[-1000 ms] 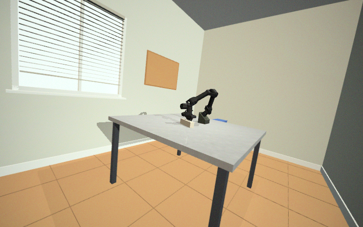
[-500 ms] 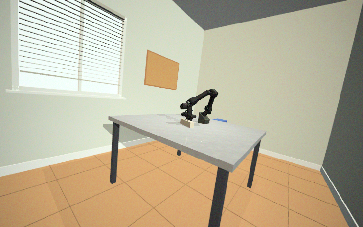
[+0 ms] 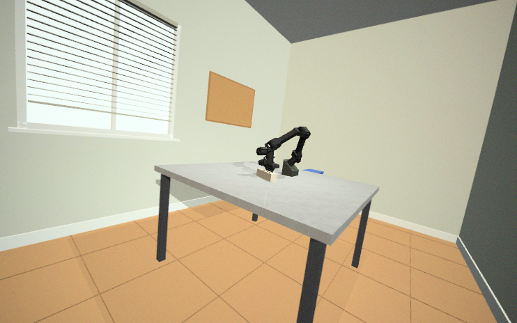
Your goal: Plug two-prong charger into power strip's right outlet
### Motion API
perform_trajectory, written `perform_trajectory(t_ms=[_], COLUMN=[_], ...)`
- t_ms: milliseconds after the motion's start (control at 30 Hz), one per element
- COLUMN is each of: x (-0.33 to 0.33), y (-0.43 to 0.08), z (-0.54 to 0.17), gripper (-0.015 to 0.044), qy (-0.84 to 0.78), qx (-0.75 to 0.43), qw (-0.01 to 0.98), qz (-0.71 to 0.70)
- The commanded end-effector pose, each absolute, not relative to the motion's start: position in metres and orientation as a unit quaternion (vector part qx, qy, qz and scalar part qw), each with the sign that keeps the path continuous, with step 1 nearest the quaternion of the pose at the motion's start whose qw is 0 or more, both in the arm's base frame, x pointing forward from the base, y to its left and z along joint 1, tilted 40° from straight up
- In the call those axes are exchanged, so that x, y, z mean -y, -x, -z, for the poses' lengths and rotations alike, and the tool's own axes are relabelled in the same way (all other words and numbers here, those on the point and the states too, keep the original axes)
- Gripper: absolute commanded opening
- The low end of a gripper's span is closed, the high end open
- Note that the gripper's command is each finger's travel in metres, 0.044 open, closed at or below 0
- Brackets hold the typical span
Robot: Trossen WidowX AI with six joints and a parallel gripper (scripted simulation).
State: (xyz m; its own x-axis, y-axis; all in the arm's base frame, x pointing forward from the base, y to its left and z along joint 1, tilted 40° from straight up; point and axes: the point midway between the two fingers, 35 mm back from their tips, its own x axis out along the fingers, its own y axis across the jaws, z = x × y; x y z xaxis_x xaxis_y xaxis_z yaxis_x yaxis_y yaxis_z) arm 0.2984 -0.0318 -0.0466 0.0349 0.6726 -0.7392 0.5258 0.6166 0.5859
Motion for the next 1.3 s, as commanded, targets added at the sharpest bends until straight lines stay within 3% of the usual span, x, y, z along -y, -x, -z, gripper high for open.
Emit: perform_trajectory(t_ms=[0,300,1267], x=[0.0319,0.0319,0.0282], y=[-0.2987,-0.2986,-0.2915], z=[0.0468,0.0468,0.0446], gripper=[0.0210,0.0440,0.0440], qy=[-0.433,-0.433,-0.430], qx=[-0.691,-0.691,-0.687], qw=[0.575,0.575,0.582], qz=[-0.064,-0.064,-0.063])
